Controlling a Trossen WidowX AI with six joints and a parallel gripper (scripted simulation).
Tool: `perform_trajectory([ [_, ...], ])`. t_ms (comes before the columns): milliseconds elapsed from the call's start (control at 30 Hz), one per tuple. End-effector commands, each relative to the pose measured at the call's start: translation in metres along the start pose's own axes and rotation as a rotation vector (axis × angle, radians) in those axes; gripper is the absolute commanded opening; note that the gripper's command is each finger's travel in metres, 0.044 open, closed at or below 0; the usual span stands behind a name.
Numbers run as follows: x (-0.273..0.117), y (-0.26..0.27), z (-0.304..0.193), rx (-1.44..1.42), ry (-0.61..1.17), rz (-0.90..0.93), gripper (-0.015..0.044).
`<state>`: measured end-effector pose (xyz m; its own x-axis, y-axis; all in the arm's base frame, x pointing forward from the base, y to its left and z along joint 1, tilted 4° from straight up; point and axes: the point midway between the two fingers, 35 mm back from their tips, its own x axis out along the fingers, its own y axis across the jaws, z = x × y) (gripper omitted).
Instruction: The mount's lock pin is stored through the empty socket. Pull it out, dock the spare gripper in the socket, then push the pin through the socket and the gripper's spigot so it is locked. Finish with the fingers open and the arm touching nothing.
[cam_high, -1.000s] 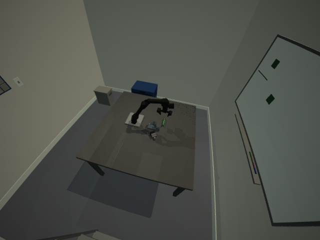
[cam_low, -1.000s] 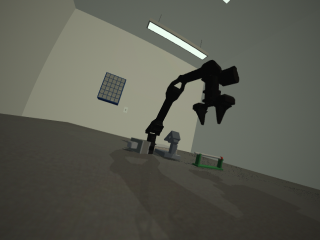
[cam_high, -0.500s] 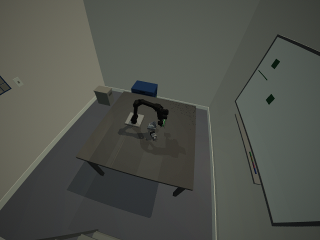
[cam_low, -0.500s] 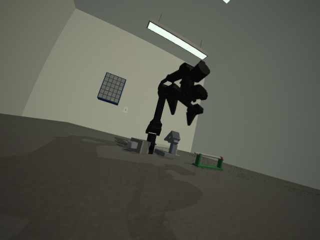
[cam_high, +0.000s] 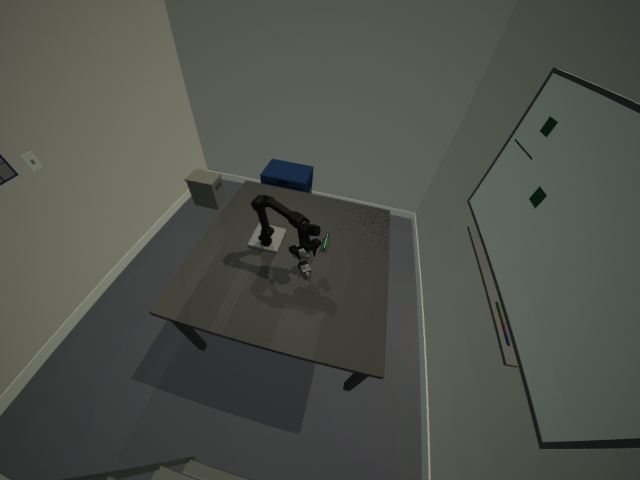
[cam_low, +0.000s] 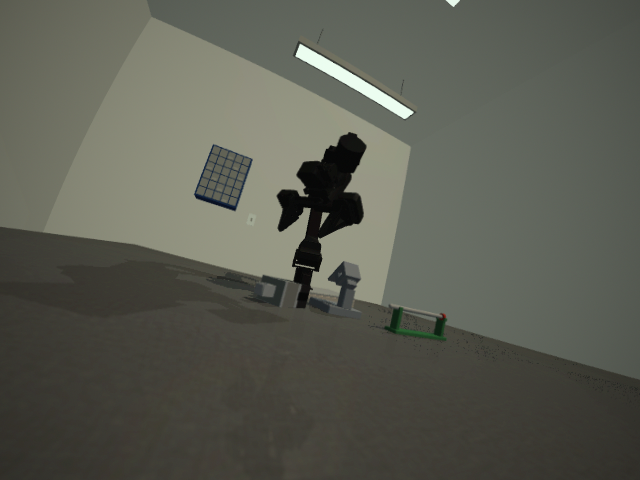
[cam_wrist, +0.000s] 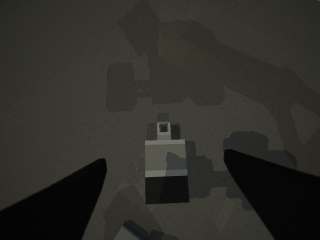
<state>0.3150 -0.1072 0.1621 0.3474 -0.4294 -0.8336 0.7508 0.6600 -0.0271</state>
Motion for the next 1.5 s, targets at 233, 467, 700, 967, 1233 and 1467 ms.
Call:
perform_trajectory([
  [233, 0.017, -0.002, -0.009, 0.039, -0.015, -0.006, 0.0440],
  [467, 0.054, -0.003, -0.030, 0.039, -0.015, -0.006, 0.0440],
  [700, 0.063, -0.004, -0.035, 0.039, -0.015, -0.006, 0.0440],
  [967, 0.075, -0.003, -0.041, 0.039, -0.015, -0.006, 0.0440],
  [1233, 0.087, -0.003, -0.047, 0.038, -0.015, -0.006, 0.0440],
  [1467, 0.097, -0.003, -0.053, 0.038, -0.015, -0.007, 0.0440],
])
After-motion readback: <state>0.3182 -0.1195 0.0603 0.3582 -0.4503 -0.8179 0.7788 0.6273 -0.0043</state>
